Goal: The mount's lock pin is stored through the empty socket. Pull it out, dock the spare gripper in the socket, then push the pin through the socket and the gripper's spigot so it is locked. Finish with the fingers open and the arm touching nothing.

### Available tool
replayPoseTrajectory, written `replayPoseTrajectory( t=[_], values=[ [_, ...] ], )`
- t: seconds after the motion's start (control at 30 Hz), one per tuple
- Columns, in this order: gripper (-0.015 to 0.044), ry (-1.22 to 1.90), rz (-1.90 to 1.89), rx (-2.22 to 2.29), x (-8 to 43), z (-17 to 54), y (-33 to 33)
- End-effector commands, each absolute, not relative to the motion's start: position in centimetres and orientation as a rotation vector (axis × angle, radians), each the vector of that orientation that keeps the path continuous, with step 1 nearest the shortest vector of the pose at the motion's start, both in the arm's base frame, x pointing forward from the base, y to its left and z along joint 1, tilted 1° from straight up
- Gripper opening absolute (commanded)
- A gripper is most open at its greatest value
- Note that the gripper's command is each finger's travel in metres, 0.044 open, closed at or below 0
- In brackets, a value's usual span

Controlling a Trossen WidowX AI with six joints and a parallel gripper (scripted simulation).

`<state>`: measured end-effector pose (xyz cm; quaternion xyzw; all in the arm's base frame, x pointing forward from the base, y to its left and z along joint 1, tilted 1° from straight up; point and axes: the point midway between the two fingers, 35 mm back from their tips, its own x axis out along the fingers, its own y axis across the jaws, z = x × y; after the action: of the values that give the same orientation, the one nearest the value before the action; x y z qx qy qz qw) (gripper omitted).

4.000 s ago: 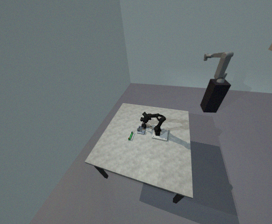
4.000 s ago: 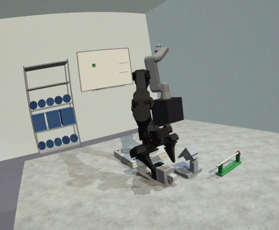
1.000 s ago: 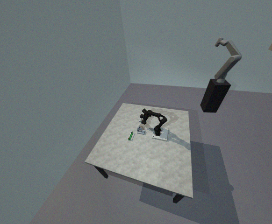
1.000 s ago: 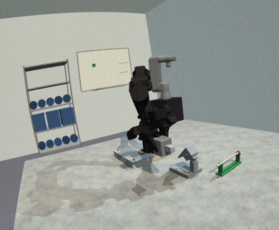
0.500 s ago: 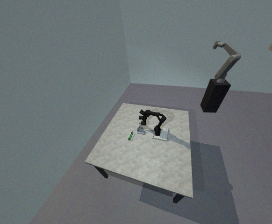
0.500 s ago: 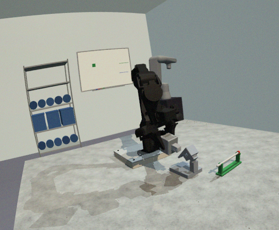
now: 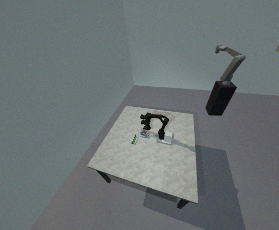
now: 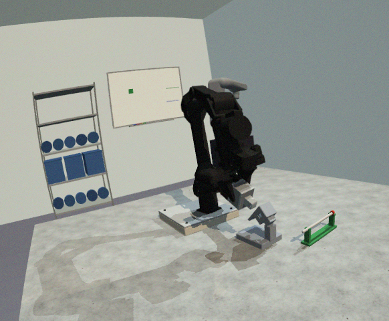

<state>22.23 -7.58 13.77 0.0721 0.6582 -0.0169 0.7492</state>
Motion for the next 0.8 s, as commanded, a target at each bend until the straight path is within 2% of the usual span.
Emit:
replayPoseTrajectory(
  t=[0.0, 0.77],
  values=[
    [0.0000, 1.481, -0.048, 0.156, 22.2, 14.3, -6.9],
    [0.0000, 1.760, -0.092, 0.085, 20.7, 16.3, -3.4]
  ],
)
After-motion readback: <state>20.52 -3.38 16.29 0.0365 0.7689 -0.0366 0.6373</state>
